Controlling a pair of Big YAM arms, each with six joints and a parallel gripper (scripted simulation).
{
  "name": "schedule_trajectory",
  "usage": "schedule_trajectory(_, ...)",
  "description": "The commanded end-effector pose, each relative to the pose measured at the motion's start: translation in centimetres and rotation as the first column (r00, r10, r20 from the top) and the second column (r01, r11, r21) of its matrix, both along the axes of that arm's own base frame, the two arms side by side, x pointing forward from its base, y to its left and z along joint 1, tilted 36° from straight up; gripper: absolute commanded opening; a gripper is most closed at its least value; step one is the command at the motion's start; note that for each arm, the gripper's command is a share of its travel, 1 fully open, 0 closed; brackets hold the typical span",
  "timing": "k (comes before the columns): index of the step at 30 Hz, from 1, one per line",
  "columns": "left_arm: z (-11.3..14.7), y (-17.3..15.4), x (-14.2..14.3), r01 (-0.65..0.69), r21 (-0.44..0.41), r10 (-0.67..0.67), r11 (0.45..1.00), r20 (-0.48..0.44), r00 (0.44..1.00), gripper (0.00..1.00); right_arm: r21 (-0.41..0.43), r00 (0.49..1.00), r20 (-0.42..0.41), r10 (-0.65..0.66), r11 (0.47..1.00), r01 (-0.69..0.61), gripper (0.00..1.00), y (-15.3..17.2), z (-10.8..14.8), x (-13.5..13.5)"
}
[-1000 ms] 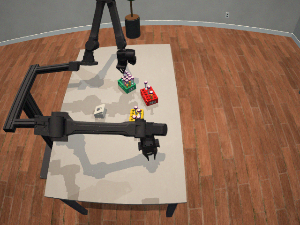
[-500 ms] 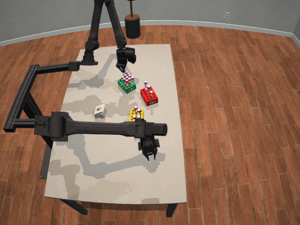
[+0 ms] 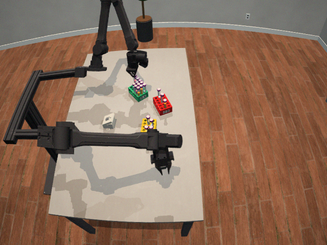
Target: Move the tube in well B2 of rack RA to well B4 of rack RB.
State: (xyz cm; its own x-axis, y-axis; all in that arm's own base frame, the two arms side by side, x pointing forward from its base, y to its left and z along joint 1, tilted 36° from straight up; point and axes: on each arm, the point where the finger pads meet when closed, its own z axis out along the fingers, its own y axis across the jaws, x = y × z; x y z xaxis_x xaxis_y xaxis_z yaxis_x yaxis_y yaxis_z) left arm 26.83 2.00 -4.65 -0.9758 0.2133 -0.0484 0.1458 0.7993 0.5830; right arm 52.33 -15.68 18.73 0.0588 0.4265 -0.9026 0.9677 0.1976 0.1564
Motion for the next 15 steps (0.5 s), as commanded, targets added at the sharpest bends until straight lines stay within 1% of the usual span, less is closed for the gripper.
schedule_trajectory(1, 1.1, -1.0, 1.0, -0.002, -0.01, 0.002, 1.0, 0.035, 0.999, 0.0, -0.001, 1.0, 0.029, 0.003, 1.0, -0.003, 0.3, 0.2, 1.2, 0.7)
schedule_trajectory(15, 2.3, -1.9, 1.2, -0.002, -0.015, 0.002, 1.0, 0.043, 0.999, 0.0, -0.001, 1.0, 0.029, 0.003, 1.0, -0.003, 0.3, 0.2, 1.2, 0.7)
